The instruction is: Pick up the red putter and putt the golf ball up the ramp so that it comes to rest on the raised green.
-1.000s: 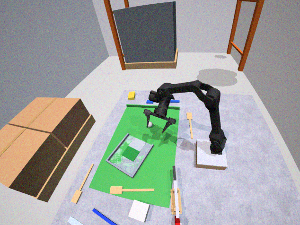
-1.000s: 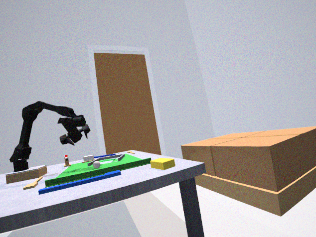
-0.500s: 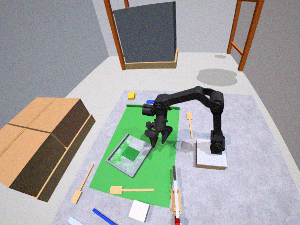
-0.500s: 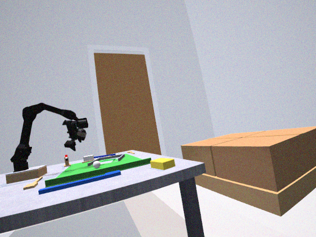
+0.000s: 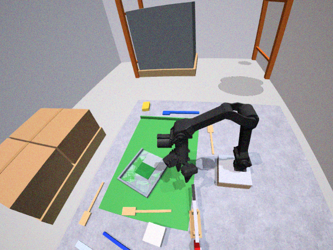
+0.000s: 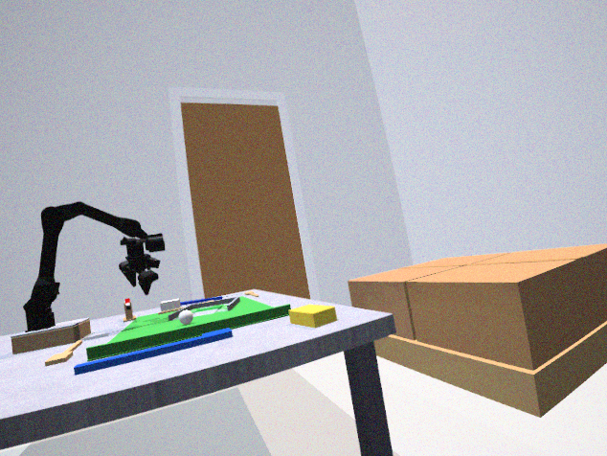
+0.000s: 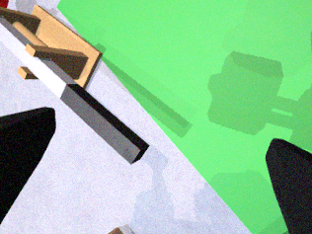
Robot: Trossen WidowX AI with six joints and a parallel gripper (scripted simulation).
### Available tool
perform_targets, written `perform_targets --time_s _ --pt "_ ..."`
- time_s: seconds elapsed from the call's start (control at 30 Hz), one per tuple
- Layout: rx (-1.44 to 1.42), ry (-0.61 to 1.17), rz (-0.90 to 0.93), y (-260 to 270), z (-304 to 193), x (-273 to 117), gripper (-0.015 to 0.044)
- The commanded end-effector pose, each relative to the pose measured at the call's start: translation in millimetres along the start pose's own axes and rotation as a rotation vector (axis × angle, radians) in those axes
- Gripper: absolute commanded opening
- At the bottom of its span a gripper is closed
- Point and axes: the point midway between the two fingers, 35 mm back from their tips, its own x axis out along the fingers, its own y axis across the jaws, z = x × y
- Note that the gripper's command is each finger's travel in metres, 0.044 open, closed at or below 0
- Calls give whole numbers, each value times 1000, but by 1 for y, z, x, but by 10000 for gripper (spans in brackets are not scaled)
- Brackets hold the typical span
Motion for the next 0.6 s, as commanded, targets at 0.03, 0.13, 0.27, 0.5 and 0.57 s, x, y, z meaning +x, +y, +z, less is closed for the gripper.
perform_targets --time_s 0.03,0.13,0.27,0.5,0.57 --pt "-976 168 -83 57 -21 39 440" --pt "-1156 203 -88 67 -25 46 440" --pt "-1162 205 -88 66 -27 45 440" --pt "-1162 205 -88 65 -26 45 440" --pt "-1162 205 -88 65 -26 45 440"
